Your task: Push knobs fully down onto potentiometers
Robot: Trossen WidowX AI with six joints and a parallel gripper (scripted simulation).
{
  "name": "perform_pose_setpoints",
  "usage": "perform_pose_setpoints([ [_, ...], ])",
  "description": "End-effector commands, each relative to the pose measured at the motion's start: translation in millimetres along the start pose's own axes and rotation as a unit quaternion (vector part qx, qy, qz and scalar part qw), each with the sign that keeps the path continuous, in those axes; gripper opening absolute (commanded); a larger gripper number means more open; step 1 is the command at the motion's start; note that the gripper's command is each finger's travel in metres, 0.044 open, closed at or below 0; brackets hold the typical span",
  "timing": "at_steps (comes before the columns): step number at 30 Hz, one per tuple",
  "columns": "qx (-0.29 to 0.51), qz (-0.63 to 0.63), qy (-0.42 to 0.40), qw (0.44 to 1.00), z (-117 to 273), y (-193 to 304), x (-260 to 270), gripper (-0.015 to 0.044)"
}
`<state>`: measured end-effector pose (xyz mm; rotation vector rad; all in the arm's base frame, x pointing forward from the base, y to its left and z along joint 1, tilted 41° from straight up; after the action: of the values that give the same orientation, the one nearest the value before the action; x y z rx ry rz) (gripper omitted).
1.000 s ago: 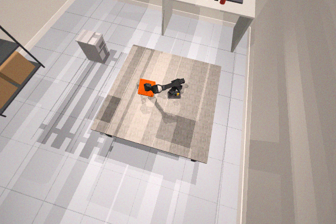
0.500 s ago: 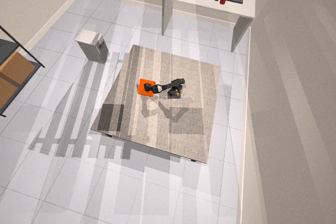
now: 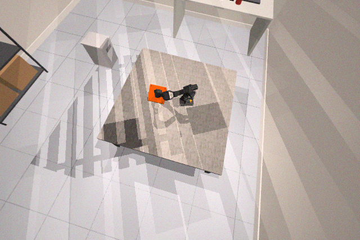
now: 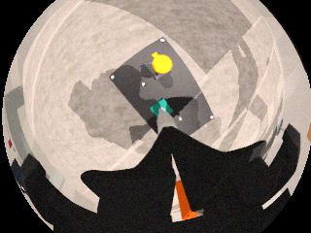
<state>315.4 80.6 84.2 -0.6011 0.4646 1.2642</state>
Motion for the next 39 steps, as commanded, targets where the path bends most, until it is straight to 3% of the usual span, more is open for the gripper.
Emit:
perform_pose_setpoints([
  [1, 0.001, -0.003, 0.002, 1.000, -9.5, -1.5, -0.5, 0.0000],
  [39, 0.001, -0.003, 0.003, 1.000, -26.0, -1.4, -0.6, 0.0000],
])
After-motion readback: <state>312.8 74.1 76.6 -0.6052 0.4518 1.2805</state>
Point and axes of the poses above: the point midway between the two fingers, 35 mm back from their tips, its own z axis back along the fingers, its own x axis across the jaws, y = z × x, the point moved 9 cm from there along z, back along the fingers, and after that the axes turned 4 degrees about z, right-handed, at the moved point
